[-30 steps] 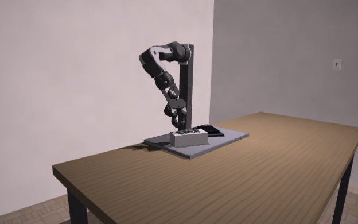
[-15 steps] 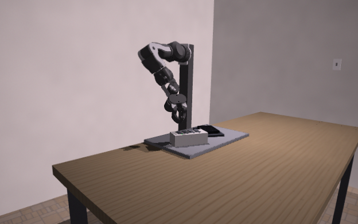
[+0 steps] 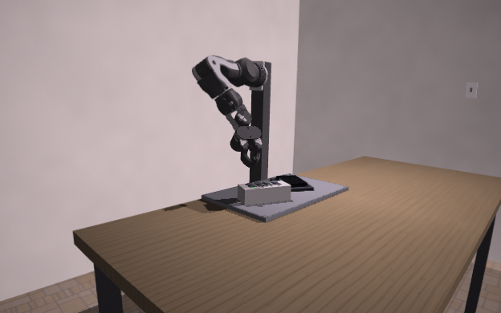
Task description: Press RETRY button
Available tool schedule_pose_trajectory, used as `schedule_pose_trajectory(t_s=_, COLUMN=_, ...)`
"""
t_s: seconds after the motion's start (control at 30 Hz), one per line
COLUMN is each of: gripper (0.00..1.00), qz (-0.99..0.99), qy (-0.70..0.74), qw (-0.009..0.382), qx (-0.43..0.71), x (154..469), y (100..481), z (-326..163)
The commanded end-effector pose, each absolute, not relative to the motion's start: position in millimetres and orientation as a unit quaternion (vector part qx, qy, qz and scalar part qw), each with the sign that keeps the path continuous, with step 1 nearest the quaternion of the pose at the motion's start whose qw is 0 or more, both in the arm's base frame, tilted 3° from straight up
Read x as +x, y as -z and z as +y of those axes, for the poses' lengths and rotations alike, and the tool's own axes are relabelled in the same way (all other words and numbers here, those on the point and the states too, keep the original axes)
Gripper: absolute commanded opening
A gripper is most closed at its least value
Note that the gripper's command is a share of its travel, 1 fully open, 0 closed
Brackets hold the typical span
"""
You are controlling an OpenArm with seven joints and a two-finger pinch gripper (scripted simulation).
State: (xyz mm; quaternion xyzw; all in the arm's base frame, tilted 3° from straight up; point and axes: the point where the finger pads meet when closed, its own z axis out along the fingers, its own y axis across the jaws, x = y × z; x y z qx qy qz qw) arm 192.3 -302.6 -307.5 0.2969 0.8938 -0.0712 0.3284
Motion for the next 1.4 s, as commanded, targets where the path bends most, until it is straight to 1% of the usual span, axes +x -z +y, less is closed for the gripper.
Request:
schedule_pose_trajectory(t_s=0.0, gripper=0.0, qz=0.893, qy=0.073, qw=0.329, qx=0.297, x=192.3, y=303.9, z=-304.5)
schedule_pose_trajectory(t_s=0.1, gripper=0.0, qz=0.893, qy=0.076, qw=0.328, qx=0.298, x=191.0, y=298.8, z=-306.8)
schedule_pose_trajectory(t_s=1.37, gripper=0.0, qz=0.893, qy=0.076, qw=0.328, qx=0.298, x=191.0, y=298.8, z=-306.8)
